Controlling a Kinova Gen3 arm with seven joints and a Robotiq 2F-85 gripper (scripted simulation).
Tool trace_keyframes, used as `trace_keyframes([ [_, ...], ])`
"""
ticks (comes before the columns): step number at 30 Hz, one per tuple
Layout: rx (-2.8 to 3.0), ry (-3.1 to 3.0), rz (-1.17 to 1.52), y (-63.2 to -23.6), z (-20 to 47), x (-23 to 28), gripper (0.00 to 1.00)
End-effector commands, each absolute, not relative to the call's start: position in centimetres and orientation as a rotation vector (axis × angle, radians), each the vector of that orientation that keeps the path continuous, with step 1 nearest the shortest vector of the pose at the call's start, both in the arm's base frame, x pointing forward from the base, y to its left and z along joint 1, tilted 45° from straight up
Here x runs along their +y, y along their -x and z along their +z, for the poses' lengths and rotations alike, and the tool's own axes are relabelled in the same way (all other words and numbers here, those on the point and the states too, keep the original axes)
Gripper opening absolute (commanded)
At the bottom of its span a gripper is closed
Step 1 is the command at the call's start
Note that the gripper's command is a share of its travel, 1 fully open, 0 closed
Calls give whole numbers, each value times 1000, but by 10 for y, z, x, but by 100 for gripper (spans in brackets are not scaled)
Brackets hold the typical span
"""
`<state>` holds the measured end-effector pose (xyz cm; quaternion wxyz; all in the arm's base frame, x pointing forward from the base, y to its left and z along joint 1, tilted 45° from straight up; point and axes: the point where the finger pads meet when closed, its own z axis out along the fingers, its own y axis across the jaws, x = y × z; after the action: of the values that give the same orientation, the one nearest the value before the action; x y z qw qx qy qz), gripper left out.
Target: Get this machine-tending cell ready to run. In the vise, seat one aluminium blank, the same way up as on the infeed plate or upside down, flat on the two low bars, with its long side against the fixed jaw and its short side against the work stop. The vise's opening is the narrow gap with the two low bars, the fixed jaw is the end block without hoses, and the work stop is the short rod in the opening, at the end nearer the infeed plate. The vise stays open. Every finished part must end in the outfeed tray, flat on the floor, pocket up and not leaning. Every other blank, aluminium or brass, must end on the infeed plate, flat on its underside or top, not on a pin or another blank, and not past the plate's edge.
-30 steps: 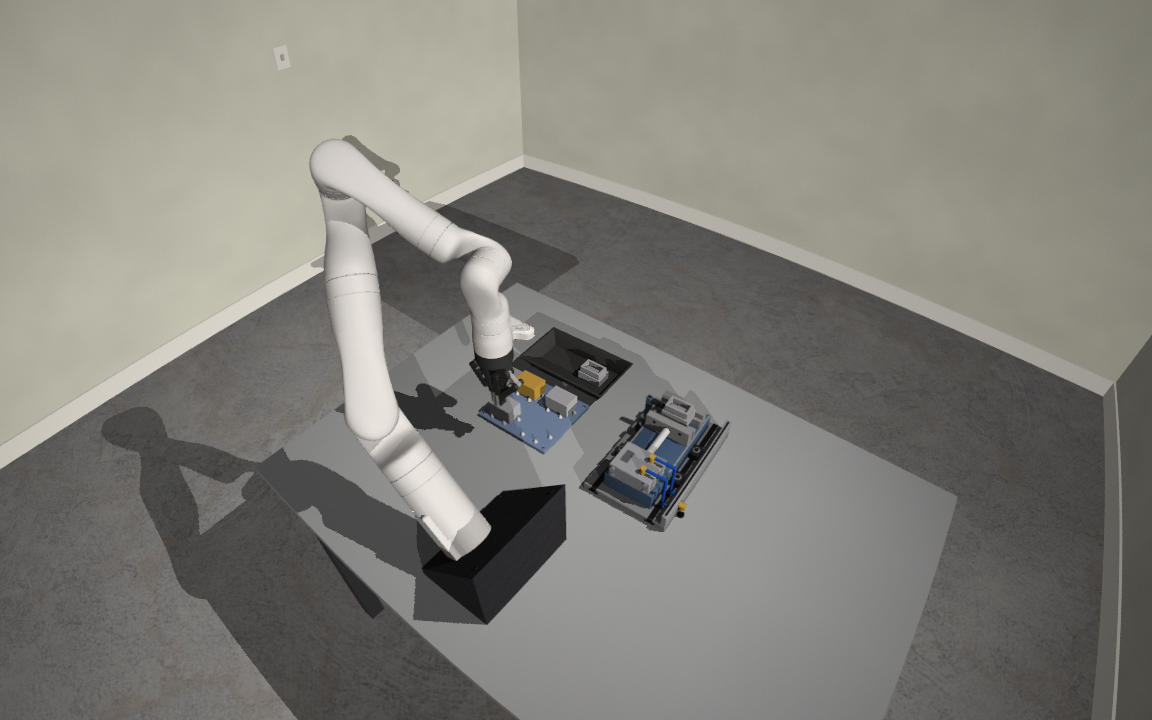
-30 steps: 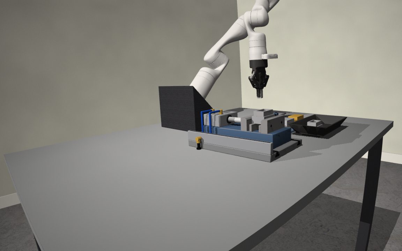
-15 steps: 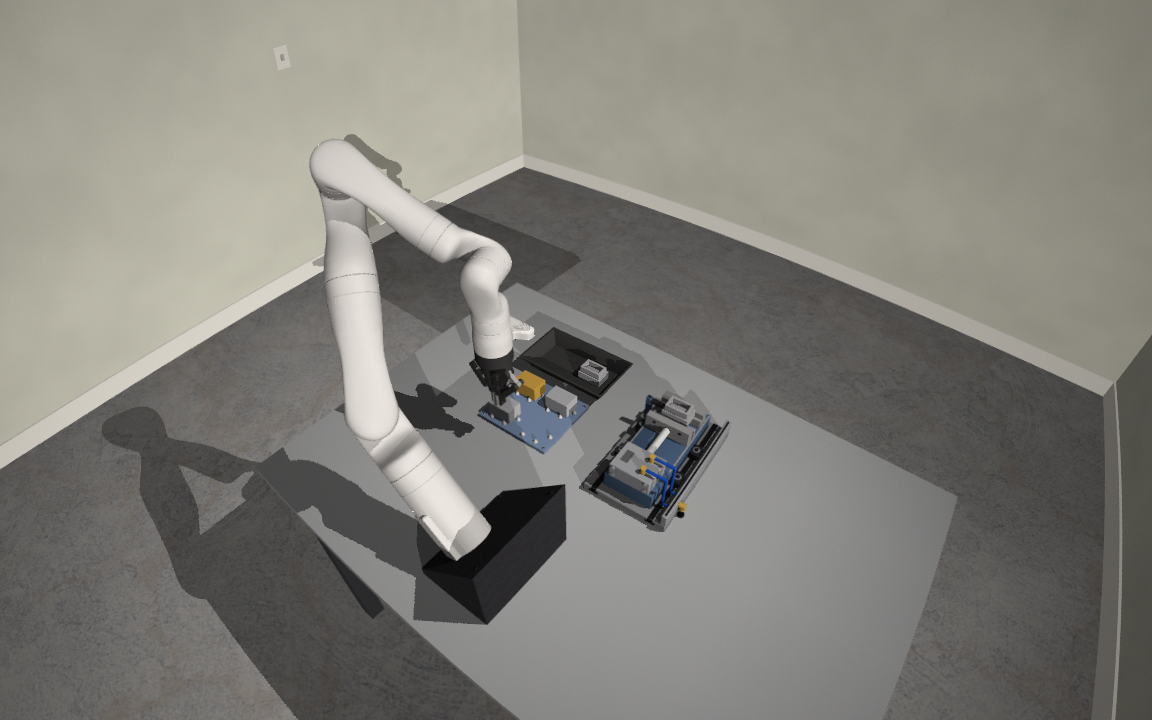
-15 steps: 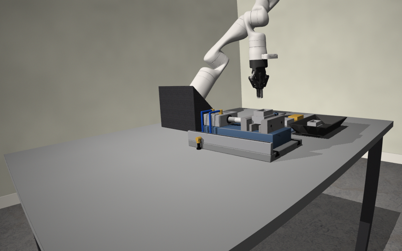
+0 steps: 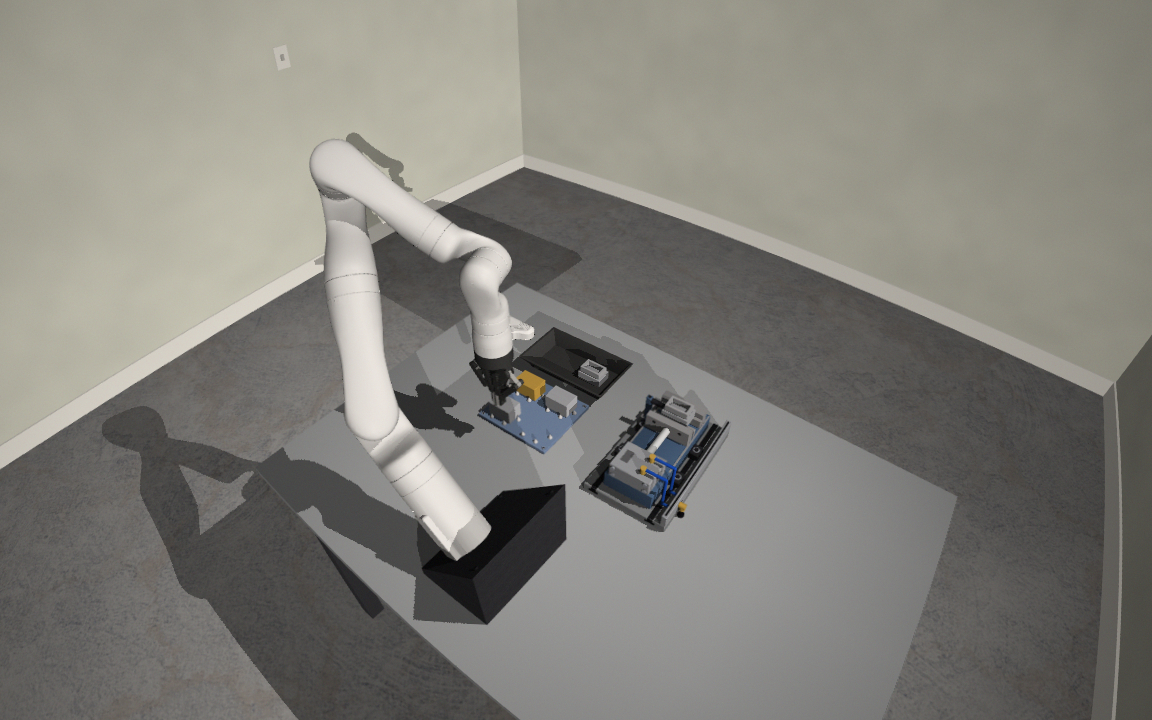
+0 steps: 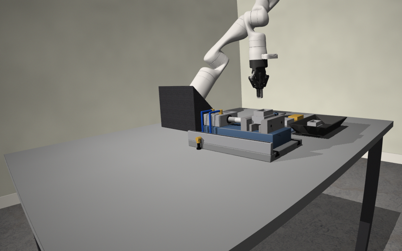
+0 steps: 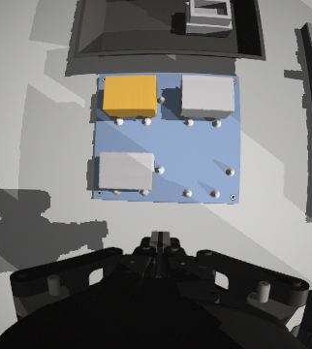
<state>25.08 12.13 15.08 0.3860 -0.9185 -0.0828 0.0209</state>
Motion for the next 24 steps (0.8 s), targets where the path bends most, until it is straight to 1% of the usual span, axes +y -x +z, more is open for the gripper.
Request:
trace_keyframes([
  [1,-210,2339,51,-251,151,121,0],
  [24,-210,2339,51,-255,178,94,0],
])
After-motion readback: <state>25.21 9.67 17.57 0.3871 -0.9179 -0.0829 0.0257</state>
